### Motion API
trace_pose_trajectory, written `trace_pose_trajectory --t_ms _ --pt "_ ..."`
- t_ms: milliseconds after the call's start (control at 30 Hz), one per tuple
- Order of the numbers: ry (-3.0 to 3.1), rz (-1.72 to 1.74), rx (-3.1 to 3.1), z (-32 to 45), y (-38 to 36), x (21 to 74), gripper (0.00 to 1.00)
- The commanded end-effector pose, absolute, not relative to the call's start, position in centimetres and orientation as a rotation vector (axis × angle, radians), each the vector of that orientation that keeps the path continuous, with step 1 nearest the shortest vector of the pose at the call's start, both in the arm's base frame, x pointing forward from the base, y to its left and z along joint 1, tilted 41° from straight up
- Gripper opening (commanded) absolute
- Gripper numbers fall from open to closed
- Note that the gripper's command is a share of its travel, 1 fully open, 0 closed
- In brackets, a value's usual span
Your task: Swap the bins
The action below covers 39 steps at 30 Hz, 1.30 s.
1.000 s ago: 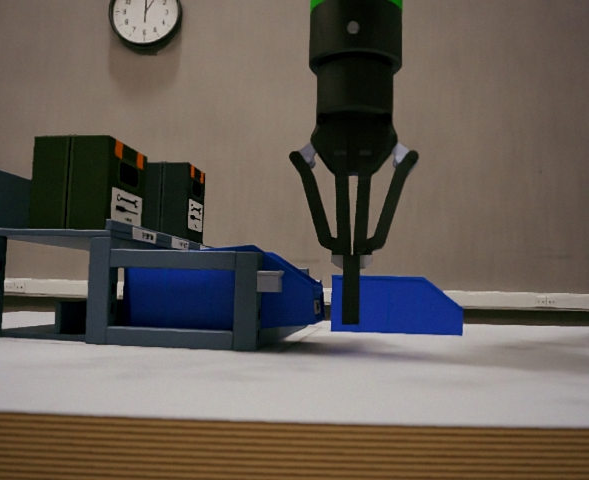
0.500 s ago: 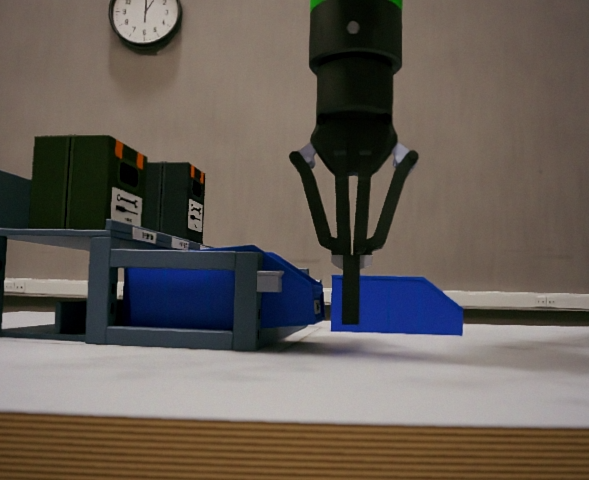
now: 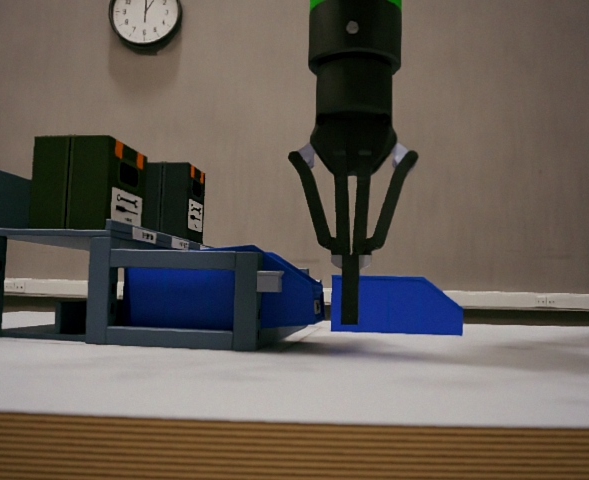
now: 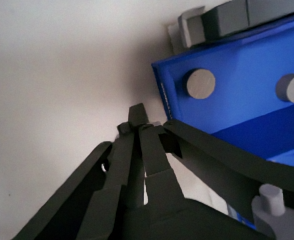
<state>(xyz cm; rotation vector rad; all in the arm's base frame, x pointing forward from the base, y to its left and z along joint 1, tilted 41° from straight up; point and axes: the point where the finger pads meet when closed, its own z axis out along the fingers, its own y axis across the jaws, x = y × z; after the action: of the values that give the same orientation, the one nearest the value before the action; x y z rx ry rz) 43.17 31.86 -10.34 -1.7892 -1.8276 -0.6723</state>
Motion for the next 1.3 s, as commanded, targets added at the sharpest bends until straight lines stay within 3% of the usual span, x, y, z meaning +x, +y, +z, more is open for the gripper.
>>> trace_pose_trajectory --t_ms 0,1267 --pt "-1.828 -0.674 -1.79 -10.3 31.8 43.2 0.1" --pt "-1.828 -0.674 -1.79 -10.2 31.8 44.9 0.1"
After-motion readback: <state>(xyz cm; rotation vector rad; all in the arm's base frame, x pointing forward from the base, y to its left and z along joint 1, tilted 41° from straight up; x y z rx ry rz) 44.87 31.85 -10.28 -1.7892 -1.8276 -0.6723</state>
